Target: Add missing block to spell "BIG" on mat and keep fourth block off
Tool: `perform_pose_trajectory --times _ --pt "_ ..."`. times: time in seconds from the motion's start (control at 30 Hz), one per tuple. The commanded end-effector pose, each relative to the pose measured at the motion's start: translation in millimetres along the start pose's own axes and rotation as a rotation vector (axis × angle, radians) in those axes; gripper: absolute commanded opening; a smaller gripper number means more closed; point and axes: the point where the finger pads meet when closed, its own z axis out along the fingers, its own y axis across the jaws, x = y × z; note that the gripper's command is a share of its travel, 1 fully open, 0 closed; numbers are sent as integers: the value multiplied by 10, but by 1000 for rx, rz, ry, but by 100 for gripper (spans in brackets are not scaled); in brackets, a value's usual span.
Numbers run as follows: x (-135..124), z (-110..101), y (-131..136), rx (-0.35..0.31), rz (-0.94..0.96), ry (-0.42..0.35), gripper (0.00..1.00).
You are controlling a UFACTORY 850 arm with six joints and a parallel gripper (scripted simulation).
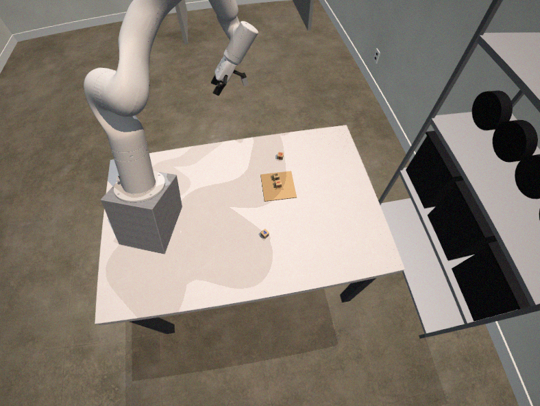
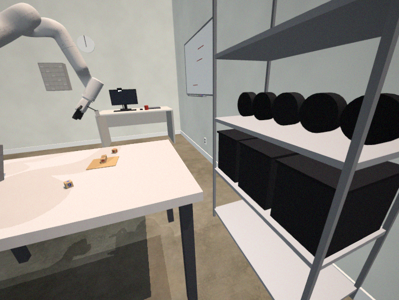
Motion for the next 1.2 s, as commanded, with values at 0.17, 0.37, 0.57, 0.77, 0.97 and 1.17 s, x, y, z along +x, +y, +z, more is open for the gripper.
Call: perform_pose_trajectory --times 0.17,0.37,0.57,0.77,0.97,1.17 --pt "749 -632 852 18 37 123 100" --pt "1046 -931 1364 17 60 184 100" --pt "1343 -1293 2077 8 92 259 100" --pt "1509 -1562 2687 -6 121 316 100" --pt "1621 -1856 3452 -30 157 379 100" --pt "1633 -2116 4248 -62 196 437 100"
